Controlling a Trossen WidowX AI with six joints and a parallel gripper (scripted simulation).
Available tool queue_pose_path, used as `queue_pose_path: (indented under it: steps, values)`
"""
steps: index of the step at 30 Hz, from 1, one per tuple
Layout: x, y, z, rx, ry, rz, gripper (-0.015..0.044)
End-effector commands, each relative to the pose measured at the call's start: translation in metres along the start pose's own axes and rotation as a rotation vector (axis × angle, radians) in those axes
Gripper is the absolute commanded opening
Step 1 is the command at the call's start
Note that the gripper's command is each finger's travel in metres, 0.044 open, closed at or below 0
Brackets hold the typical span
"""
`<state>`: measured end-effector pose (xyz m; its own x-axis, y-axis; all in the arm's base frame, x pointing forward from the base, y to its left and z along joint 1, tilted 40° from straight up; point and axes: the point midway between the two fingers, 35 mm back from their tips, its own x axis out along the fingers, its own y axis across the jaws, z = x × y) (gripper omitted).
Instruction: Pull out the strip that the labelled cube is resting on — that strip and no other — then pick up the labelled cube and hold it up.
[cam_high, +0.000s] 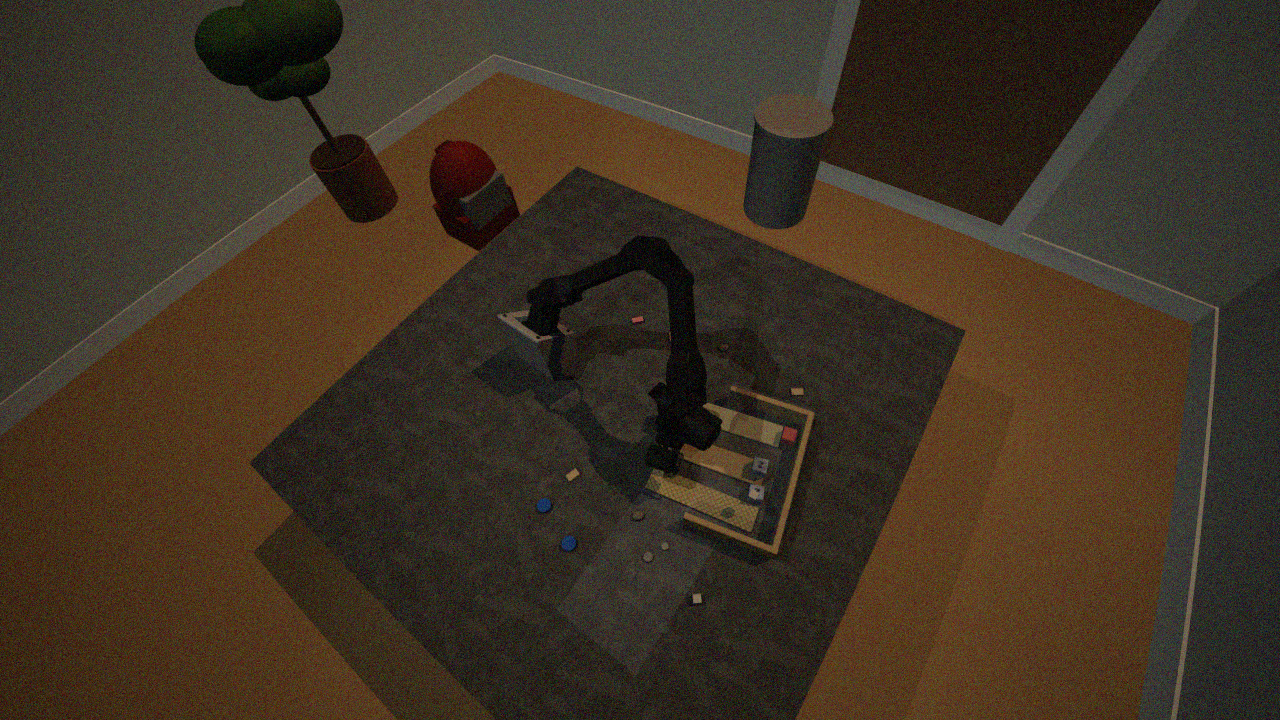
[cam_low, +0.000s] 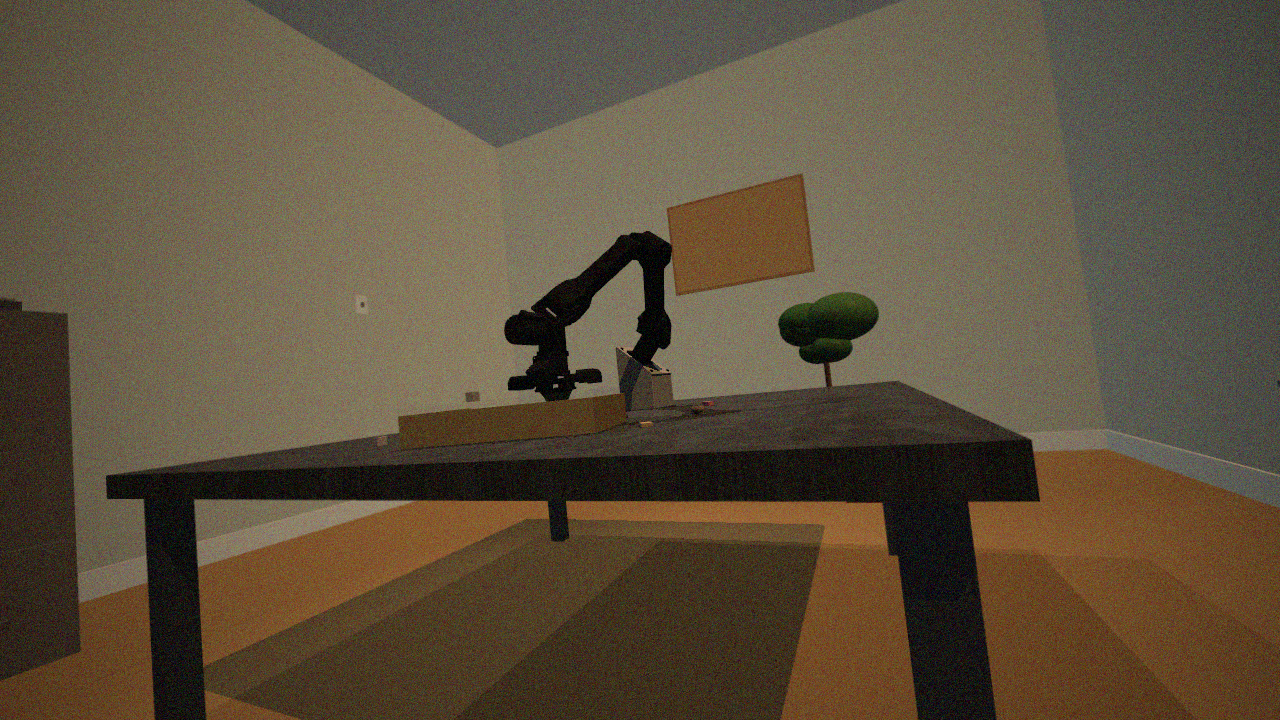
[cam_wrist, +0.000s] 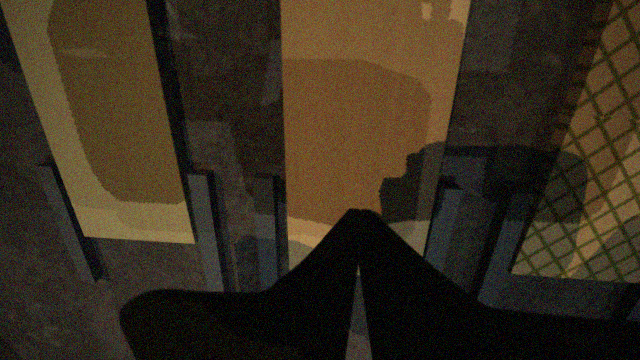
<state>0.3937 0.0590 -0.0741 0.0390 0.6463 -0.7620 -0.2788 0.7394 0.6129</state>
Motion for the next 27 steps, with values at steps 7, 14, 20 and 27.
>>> queue_pose_path:
  steps: [7, 14, 20, 27]
  values:
    - [0.006, 0.002, -0.024, 0.001, 0.022, 0.003, 0.0000]
    - [0.006, 0.002, -0.034, 0.002, 0.023, 0.003, 0.0000]
    - [0.006, 0.002, -0.043, 0.002, 0.023, 0.003, 0.0000]
    - [0.006, 0.002, -0.053, 0.002, 0.024, 0.003, 0.0000]
